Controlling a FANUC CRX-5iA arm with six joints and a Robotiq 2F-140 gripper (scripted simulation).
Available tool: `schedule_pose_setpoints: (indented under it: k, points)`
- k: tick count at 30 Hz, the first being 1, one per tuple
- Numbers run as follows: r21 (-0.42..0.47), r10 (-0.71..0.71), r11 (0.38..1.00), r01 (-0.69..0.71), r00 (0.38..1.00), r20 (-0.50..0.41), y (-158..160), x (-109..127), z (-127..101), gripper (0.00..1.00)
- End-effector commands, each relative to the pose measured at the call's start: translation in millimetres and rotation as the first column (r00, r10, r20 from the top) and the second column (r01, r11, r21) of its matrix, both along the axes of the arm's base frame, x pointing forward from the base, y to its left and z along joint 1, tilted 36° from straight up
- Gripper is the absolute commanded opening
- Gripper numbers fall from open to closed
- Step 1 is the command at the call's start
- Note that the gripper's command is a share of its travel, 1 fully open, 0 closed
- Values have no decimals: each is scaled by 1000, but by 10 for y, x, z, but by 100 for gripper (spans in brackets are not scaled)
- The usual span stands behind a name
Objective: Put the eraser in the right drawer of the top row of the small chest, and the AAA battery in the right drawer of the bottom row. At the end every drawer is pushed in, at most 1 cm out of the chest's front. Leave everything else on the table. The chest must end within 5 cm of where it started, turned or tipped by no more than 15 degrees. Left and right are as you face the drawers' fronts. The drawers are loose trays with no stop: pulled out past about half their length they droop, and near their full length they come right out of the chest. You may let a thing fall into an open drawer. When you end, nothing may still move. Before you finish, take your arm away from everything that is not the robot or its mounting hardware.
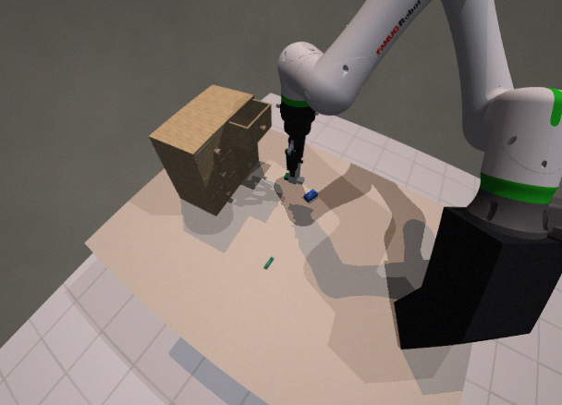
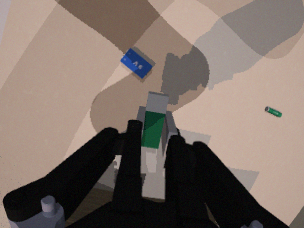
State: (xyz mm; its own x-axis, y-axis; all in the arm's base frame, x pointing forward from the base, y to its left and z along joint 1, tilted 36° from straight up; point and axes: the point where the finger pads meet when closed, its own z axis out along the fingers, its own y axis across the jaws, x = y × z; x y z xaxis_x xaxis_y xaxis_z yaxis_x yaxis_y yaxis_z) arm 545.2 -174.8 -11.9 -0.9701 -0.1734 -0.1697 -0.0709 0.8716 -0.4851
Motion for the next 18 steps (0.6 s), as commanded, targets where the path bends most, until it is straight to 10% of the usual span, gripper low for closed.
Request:
schedule_pose_setpoints:
  k: [1,18]
  points:
    - [-59,-57,996,63,994,92,38,-18,65,11]
    - [-59,-57,996,63,994,92,287,-150,444,11]
